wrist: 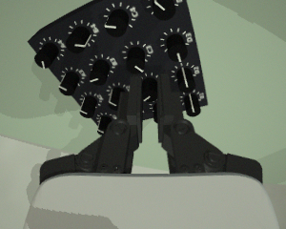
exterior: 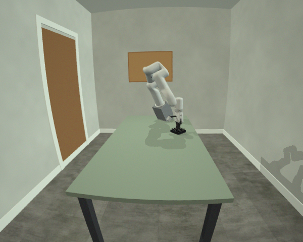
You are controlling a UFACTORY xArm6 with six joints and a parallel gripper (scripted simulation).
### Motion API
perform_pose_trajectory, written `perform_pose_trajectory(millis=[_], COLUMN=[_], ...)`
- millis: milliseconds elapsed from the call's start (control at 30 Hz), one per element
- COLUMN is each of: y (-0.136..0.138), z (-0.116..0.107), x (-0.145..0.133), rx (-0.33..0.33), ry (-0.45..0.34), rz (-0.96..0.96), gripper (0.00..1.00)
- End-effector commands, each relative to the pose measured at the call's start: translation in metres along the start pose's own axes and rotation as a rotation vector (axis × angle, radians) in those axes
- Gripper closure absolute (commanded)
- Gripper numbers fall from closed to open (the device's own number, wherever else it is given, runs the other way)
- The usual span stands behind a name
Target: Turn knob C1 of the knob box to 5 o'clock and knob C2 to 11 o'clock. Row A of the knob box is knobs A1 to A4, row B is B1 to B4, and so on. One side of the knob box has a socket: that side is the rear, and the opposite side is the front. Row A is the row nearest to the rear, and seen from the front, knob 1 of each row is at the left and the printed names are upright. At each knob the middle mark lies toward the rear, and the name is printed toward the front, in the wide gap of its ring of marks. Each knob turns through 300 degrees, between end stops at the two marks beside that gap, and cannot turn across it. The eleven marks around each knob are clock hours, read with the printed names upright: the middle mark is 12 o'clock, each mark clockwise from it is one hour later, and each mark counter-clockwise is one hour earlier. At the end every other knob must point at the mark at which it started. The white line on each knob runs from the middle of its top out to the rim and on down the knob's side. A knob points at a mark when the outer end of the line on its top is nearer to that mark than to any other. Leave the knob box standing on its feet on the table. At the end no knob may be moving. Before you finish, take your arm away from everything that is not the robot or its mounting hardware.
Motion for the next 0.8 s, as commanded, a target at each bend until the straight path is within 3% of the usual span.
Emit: perform_pose_trajectory(millis=[0, 767], y=[-0.0012, -0.0012], z=[-0.0008, -0.0008], x=[0.0001, 0.0001], rx=[0.000, 0.000], ry=[-0.001, -0.001], rz=[-0.036, -0.073], gripper=[0.92, 0.92])
Point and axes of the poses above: the point where the finger pads meet when closed, its own z axis out along the fingers, its own y axis across the jaws, x = y × z, the point moved 10 cm from there along -z, back along the fingers, and after that the axes turned 9 degrees about -z, right-handed, at the moved point
